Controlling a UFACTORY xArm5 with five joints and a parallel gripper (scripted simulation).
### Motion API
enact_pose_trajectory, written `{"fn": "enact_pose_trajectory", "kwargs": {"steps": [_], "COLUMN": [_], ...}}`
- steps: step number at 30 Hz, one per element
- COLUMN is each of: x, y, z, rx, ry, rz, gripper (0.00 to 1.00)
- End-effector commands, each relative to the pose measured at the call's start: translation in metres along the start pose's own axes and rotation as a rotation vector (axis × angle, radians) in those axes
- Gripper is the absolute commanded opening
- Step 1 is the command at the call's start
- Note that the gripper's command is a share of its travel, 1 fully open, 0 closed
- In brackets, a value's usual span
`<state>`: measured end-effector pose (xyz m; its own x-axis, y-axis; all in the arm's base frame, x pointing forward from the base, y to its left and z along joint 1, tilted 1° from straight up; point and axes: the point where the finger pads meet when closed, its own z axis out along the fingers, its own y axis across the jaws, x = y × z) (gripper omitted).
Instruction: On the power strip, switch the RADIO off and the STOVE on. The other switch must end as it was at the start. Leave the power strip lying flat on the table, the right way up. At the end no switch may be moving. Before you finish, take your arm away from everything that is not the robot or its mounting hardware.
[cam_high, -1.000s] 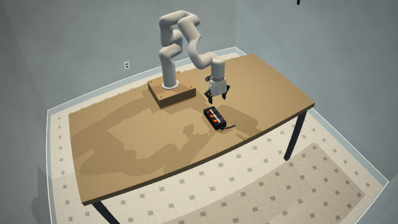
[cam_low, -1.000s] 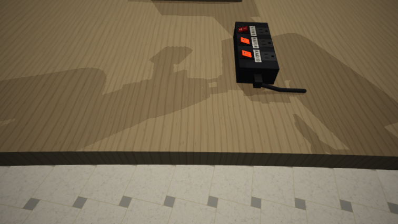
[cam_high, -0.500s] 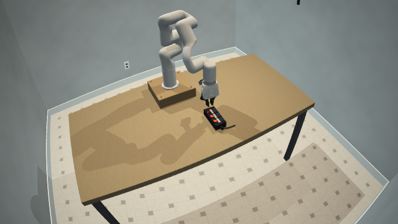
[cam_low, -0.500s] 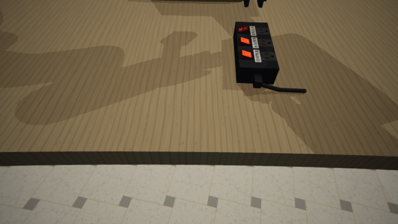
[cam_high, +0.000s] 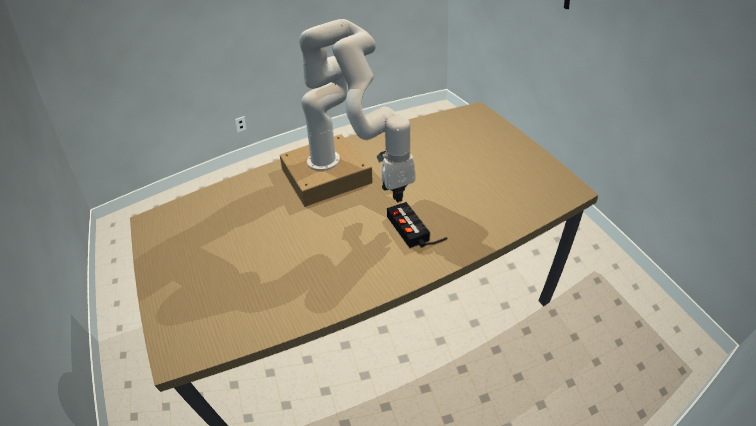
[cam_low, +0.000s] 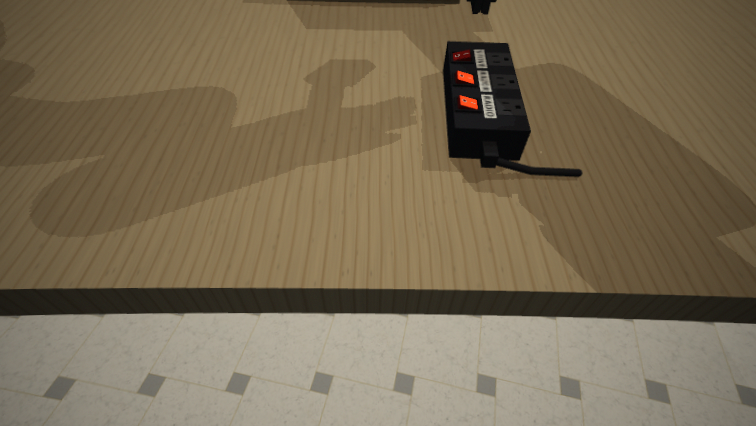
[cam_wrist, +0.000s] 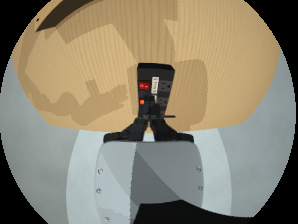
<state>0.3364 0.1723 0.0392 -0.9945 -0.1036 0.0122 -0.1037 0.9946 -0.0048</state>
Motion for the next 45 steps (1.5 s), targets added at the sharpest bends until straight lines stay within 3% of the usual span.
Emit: {"fn": "enact_pose_trajectory", "kwargs": {"steps": [1,23,45], "x": [-0.001,-0.001,-0.001], "y": [0.000,0.000,0.000], "z": [-0.001,0.002,0.025], "rx": [-0.001,-0.001,-0.001], "ry": [-0.003,-0.003,-0.004], "rz": [0.000,0.000,0.000], "gripper": [0.00,0.00,0.00]}}
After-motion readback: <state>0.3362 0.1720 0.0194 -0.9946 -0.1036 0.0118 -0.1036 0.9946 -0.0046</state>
